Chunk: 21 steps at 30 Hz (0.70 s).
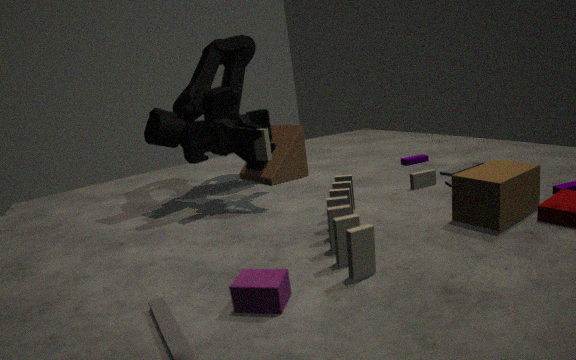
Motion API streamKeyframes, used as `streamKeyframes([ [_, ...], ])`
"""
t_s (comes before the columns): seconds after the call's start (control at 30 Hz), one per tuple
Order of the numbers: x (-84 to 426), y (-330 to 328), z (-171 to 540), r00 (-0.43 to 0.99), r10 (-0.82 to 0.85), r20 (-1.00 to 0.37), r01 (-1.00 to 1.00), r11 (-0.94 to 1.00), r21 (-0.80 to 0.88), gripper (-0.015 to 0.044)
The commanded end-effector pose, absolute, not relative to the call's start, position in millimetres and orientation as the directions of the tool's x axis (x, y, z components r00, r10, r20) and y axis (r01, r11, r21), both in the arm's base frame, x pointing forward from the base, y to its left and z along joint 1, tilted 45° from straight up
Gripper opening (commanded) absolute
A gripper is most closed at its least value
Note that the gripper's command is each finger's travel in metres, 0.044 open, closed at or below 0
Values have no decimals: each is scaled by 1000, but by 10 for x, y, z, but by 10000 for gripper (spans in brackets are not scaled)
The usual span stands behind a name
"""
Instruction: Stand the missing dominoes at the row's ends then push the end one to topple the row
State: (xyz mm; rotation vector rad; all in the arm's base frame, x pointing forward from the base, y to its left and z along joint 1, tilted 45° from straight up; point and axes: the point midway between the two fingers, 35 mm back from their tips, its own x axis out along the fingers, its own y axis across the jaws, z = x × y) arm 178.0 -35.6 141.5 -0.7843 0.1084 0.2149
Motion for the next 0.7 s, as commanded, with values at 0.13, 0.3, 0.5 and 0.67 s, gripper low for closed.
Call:
streamKeyframes([
  [0.13,1778,-353,1420,973,154,-170,-230,678,-699,29],
  [0.3,1778,-353,1420,973,154,-170,-230,678,-699,29],
  [0.5,1784,-371,1411,973,154,-171,-230,678,-698,29],
  [0.67,1804,-433,1377,972,155,-174,-233,677,-698,29],
])
